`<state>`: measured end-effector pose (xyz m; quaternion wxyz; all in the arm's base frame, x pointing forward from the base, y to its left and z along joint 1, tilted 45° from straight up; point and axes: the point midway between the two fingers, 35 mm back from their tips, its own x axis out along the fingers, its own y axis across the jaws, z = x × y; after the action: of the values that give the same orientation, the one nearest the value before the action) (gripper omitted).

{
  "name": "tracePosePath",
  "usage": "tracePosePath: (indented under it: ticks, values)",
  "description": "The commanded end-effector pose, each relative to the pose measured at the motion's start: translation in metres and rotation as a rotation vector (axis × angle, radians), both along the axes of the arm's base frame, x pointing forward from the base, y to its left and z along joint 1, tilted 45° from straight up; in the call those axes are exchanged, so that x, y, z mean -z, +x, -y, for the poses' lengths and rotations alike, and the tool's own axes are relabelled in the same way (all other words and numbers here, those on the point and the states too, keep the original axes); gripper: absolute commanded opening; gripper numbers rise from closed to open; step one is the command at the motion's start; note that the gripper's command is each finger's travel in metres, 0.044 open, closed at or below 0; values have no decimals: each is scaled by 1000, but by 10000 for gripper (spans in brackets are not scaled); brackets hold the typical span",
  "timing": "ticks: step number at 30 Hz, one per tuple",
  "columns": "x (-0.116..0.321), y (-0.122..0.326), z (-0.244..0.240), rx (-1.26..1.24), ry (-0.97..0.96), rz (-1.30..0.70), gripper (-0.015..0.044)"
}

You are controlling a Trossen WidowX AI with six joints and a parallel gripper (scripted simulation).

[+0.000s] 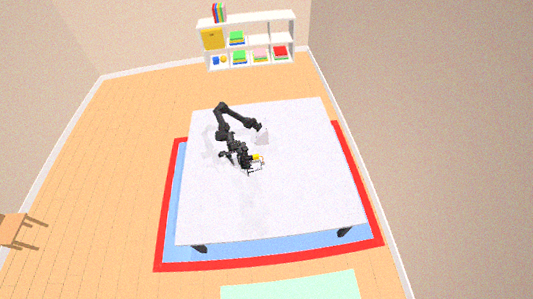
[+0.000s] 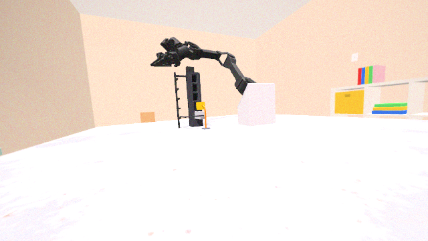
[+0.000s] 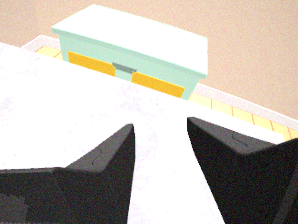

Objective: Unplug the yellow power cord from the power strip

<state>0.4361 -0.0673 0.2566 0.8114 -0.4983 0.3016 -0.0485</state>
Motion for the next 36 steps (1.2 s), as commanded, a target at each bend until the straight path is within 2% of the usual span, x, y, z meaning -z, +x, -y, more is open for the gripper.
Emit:
tracePosePath:
  ticks: [1, 6, 13, 24, 36]
  values:
    - [47, 1, -24, -38, -2, -156, 160]
    - [109, -13, -43, -68, -67, -403, 160]
    - [190, -60, -55, -84, -197, -791, 160]
    - [237, -157, -37, -124, -496, -1431, 160]
    - [237, -157, -36, -126, -503, -1443, 160]
